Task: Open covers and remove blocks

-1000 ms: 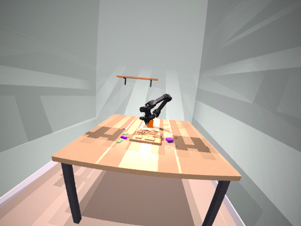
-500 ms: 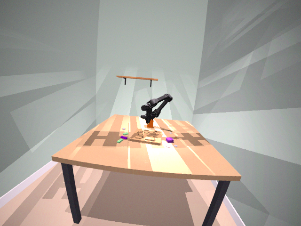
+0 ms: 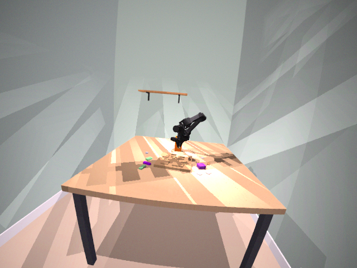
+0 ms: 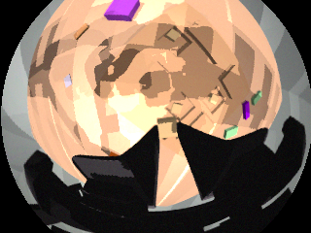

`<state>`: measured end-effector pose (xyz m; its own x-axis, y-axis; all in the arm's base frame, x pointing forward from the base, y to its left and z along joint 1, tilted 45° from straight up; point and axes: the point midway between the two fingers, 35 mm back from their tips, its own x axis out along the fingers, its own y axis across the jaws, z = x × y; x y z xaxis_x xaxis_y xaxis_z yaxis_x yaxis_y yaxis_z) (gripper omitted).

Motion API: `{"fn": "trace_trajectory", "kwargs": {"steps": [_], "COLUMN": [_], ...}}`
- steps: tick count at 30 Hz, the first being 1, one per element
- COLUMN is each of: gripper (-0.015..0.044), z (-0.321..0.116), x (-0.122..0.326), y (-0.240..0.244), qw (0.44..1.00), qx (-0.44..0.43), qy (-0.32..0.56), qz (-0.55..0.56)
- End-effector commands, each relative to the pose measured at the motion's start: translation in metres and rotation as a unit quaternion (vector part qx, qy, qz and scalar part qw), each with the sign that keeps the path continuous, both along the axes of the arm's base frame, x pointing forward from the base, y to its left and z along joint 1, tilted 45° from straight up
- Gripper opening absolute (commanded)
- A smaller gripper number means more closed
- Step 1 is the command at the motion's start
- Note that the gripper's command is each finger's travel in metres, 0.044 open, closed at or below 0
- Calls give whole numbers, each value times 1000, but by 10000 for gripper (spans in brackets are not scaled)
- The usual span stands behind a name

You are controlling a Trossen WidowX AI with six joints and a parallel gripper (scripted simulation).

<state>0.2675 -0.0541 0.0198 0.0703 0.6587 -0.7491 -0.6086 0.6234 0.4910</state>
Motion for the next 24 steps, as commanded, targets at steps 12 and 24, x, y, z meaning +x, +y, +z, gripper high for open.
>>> {"fn": "trace_trajectory", "kwargs": {"steps": [12, 24], "gripper": [80, 80], "z": [33, 60], "x": [28, 44], "y": [30, 57], "qw": [1000, 1000], "qx": [-3, -1], "qy": [-3, -6], "qz": [-2, -3]}}
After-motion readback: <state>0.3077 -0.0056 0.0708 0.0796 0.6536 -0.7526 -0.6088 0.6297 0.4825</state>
